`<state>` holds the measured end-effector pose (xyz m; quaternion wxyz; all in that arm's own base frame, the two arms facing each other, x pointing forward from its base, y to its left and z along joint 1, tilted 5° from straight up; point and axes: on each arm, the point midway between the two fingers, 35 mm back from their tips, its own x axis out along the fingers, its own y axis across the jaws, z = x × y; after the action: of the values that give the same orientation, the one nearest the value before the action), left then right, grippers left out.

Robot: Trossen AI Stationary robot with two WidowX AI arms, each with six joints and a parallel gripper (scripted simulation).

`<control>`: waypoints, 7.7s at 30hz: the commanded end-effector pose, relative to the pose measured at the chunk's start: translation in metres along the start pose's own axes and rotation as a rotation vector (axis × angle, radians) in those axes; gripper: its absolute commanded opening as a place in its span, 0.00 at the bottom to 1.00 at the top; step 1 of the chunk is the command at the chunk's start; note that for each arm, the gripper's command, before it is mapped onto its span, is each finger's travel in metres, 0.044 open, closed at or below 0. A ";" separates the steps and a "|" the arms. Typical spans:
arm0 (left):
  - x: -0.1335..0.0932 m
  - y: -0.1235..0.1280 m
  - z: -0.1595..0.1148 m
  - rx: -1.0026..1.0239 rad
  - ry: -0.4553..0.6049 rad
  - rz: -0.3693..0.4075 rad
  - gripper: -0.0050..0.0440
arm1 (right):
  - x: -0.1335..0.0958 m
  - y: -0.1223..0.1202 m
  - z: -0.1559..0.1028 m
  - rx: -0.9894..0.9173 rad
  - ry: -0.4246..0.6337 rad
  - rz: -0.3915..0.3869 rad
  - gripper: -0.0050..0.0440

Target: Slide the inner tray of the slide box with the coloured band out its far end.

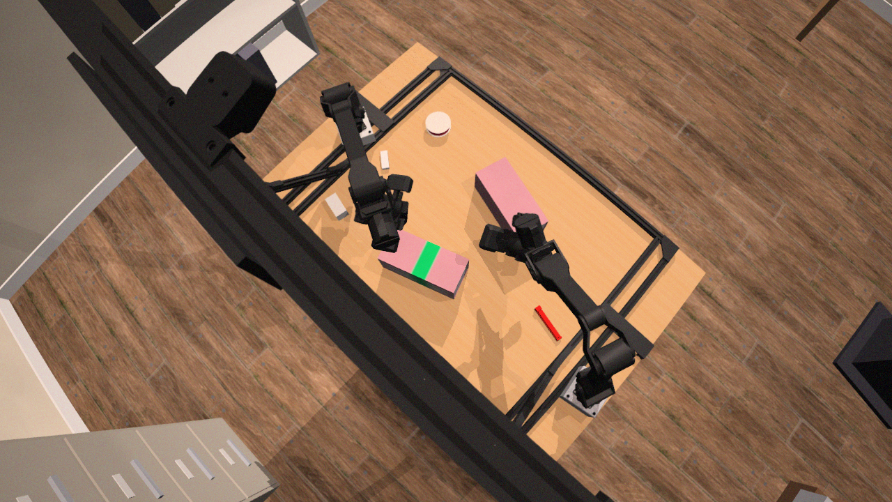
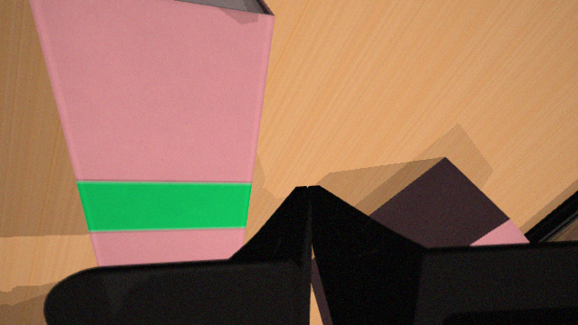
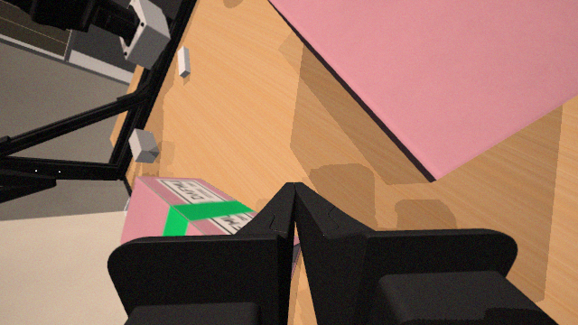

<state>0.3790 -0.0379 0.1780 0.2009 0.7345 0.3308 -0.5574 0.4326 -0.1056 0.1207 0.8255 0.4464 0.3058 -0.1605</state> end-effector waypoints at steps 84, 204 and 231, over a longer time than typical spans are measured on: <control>0.038 0.054 0.016 0.186 -0.231 0.176 0.10 | 0.052 -0.011 -0.152 -1.196 -0.101 0.423 0.10; 0.076 0.061 0.025 0.188 -0.234 0.177 0.10 | 0.085 0.028 -0.149 -1.196 -0.101 0.423 0.10; 0.045 0.056 0.017 0.185 -0.235 0.174 0.10 | 0.044 -0.020 -0.153 -1.196 -0.101 0.423 0.10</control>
<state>0.4138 -0.0767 0.1263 0.2177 0.7061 0.1875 -0.6472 0.4006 0.0114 0.0131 0.9589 -0.0475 0.2125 0.1817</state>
